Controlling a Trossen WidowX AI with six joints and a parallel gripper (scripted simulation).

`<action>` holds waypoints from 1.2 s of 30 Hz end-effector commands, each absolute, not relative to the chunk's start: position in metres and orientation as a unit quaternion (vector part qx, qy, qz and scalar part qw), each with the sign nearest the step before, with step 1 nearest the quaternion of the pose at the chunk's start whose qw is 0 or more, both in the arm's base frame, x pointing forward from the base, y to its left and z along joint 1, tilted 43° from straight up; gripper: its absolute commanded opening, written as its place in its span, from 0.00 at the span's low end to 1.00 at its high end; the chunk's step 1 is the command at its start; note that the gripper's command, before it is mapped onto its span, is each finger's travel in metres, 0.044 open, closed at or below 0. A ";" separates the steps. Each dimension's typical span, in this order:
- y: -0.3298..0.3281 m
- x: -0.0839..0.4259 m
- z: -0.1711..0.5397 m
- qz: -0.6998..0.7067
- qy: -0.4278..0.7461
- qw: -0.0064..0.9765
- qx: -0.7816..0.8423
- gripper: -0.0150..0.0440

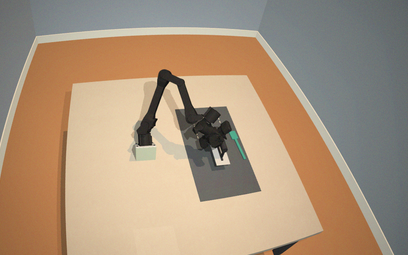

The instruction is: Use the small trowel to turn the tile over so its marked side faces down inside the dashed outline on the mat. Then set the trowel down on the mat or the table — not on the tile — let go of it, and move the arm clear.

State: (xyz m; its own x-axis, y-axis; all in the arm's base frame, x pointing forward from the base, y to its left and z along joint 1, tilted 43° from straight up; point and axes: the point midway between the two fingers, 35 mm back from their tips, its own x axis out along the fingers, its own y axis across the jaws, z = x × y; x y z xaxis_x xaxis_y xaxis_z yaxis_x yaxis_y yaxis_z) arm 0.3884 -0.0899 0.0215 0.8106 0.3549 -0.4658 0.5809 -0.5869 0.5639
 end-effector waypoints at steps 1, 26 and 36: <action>-0.087 0.391 0.040 -0.148 0.261 0.374 0.878 0.25; -0.077 0.394 0.059 -0.150 0.262 0.375 0.877 0.25; -0.119 0.387 0.048 -0.148 0.261 0.375 0.877 0.25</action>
State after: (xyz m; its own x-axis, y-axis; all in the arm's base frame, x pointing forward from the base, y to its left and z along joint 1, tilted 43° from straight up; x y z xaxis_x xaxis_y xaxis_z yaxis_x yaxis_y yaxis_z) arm 0.3868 -0.1094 0.0465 0.8147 0.3452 -0.4660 0.5746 -0.5888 0.5684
